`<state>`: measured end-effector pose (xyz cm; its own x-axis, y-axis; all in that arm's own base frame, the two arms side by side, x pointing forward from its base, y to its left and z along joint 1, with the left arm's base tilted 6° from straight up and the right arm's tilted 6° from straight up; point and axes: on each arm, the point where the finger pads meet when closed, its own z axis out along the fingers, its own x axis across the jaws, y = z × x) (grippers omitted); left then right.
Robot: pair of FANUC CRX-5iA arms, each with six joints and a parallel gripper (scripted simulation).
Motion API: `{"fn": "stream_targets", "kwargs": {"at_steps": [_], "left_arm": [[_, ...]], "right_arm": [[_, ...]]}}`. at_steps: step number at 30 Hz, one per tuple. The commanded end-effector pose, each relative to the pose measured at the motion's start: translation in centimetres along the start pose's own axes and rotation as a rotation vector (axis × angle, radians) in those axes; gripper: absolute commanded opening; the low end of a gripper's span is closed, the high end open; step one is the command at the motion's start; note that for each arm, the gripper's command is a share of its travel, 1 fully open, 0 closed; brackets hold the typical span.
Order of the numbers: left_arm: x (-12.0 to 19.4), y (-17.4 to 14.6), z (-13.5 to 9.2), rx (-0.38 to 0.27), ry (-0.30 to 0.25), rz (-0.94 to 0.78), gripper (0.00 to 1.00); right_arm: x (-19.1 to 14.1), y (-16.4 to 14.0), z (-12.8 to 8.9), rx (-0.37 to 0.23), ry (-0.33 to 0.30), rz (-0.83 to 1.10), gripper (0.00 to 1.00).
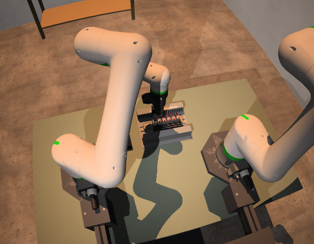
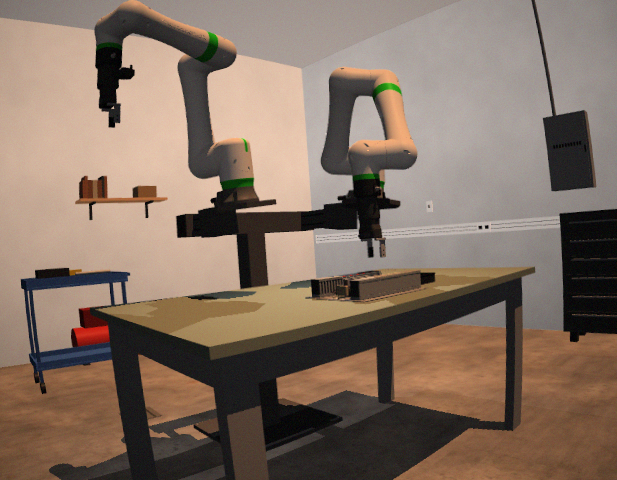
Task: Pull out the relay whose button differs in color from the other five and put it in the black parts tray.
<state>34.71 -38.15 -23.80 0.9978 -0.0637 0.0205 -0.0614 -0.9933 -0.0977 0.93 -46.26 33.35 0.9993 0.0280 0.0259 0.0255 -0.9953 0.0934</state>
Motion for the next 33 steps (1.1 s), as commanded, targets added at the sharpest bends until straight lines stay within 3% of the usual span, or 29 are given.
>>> {"fn": "stream_targets", "kwargs": {"at_steps": [1,26,33], "left_arm": [[0.1,0.1,-0.1,-0.001,0.001,0.0,0.98],[0.1,0.1,-0.1,-0.001,0.001,0.0,0.98],[0.1,0.1,0.9,-0.001,0.001,0.0,0.98]], "right_arm": [[0.0,0.0,-0.1,-0.002,0.0,0.0,1.0],[0.0,0.0,-0.1,-0.002,0.0,0.0,1.0],[0.0,0.0,-0.1,-0.002,0.0,0.0,1.0]]}}
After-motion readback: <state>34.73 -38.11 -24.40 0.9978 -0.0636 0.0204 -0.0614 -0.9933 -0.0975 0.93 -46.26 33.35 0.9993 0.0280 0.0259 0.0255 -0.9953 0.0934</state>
